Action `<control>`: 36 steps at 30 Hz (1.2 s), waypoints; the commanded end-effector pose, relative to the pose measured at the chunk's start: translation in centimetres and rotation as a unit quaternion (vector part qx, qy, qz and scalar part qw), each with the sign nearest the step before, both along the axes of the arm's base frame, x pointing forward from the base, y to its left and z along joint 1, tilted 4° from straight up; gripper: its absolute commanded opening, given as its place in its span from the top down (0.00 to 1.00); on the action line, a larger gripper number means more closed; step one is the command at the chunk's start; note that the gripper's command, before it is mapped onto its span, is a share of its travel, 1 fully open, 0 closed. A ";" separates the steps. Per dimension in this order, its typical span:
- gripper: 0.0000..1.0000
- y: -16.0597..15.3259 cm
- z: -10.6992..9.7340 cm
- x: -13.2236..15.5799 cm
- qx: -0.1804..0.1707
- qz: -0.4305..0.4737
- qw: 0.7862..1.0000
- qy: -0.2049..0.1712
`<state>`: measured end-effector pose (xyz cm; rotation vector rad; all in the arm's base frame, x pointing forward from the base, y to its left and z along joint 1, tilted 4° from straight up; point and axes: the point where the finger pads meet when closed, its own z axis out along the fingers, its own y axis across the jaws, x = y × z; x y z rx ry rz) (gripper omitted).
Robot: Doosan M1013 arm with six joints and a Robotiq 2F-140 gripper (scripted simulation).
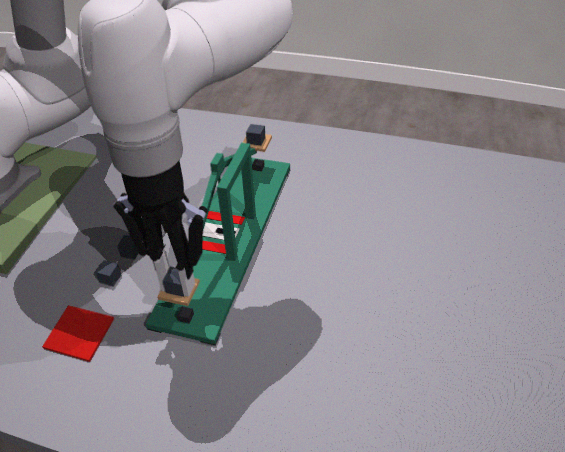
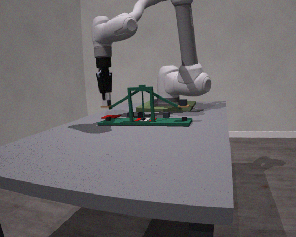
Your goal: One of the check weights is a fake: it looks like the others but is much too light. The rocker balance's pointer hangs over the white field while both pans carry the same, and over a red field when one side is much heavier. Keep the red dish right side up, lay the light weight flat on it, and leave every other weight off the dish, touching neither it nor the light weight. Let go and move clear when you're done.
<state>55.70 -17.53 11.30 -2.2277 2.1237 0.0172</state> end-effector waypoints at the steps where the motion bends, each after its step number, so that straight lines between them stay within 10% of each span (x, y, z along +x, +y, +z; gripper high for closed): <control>1: 0.76 0.1 -0.2 0.0 0.000 0.000 1.000 0.000; 36: 0.74 0.1 -0.2 0.0 0.000 0.000 1.000 0.000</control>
